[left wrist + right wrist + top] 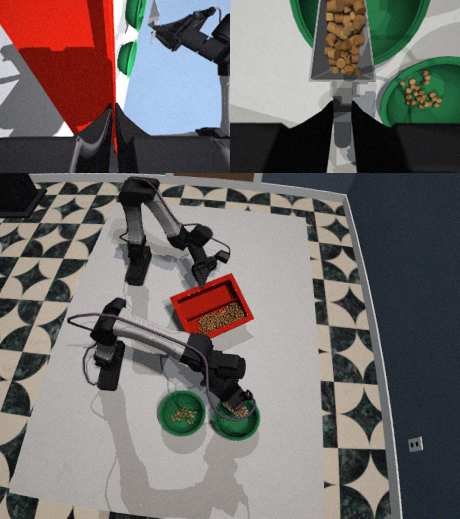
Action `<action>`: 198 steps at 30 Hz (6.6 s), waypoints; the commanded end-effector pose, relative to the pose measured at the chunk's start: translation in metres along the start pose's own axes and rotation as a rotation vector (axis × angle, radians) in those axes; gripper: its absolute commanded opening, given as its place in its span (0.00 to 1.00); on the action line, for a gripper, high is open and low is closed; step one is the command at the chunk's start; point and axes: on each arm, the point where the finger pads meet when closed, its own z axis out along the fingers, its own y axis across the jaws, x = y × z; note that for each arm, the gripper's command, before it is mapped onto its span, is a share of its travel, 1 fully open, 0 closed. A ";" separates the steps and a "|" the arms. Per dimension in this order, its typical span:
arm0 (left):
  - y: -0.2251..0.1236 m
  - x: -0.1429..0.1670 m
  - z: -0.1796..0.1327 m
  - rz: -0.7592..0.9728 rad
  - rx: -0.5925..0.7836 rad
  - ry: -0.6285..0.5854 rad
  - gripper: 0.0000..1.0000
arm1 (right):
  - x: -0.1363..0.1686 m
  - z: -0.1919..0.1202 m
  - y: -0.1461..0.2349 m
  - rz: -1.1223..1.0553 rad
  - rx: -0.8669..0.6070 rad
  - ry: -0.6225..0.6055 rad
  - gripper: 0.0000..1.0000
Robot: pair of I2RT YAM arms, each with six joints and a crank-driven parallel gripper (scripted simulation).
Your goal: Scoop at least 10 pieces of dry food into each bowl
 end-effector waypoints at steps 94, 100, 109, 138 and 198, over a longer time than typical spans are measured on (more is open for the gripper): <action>-0.034 -0.009 0.001 0.129 0.080 -0.006 0.00 | -0.053 -0.038 0.032 0.658 -0.162 0.128 0.00; -0.034 -0.009 0.001 0.129 0.080 -0.006 0.00 | -0.062 -0.055 0.034 0.720 -0.204 0.113 0.00; -0.034 -0.009 0.001 0.129 0.080 -0.006 0.00 | -0.065 -0.061 0.041 0.791 -0.236 0.128 0.00; -0.034 -0.009 0.001 0.129 0.080 -0.006 0.00 | -0.030 -0.042 0.023 0.328 -0.082 0.049 0.00; -0.034 -0.009 0.001 0.129 0.080 -0.006 0.00 | 0.007 -0.004 -0.011 -0.210 0.162 -0.324 0.00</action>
